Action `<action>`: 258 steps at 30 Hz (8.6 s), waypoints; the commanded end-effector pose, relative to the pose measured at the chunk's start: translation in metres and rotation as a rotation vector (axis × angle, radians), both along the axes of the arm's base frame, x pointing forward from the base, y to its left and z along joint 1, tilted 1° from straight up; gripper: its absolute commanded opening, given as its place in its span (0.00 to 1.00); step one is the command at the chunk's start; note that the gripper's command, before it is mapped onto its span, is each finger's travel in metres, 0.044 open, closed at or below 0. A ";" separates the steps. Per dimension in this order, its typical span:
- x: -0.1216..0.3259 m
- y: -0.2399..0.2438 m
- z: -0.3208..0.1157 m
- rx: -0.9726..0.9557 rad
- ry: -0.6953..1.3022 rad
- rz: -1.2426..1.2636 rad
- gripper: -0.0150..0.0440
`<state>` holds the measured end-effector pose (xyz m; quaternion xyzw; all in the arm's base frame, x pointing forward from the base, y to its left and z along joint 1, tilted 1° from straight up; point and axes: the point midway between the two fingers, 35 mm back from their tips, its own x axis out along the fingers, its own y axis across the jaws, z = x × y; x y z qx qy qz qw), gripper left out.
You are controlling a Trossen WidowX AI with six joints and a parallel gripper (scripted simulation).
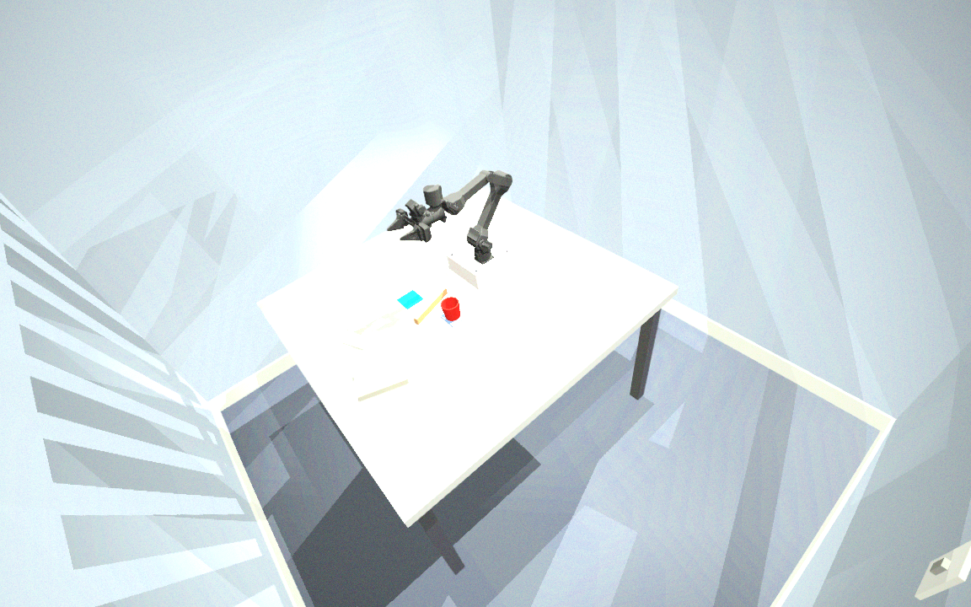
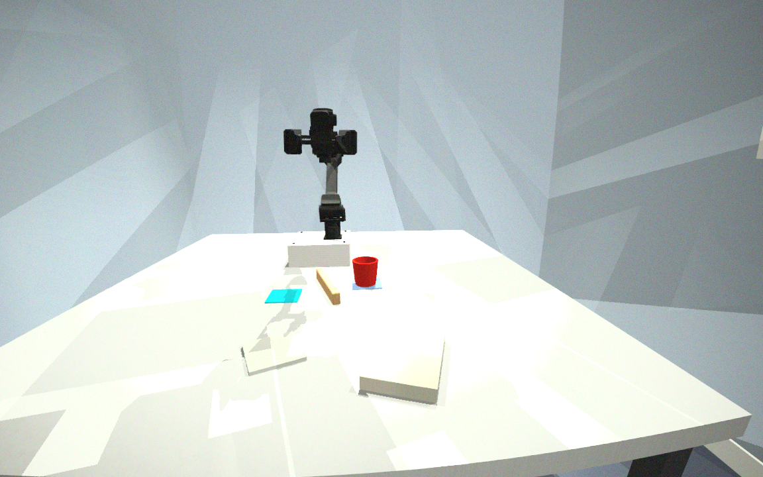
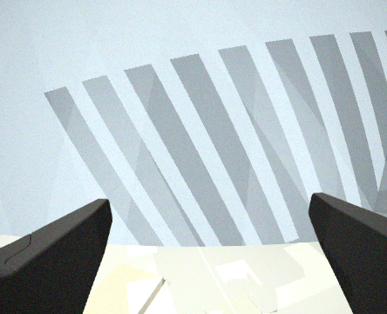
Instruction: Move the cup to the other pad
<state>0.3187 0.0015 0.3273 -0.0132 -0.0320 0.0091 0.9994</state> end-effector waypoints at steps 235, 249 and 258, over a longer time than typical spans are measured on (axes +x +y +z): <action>-0.016 -0.101 -0.267 0.846 1.438 -0.823 0.25; -0.008 -0.127 -0.266 0.844 1.436 -0.825 0.25; -0.007 -0.128 -0.281 0.844 1.436 -0.825 0.25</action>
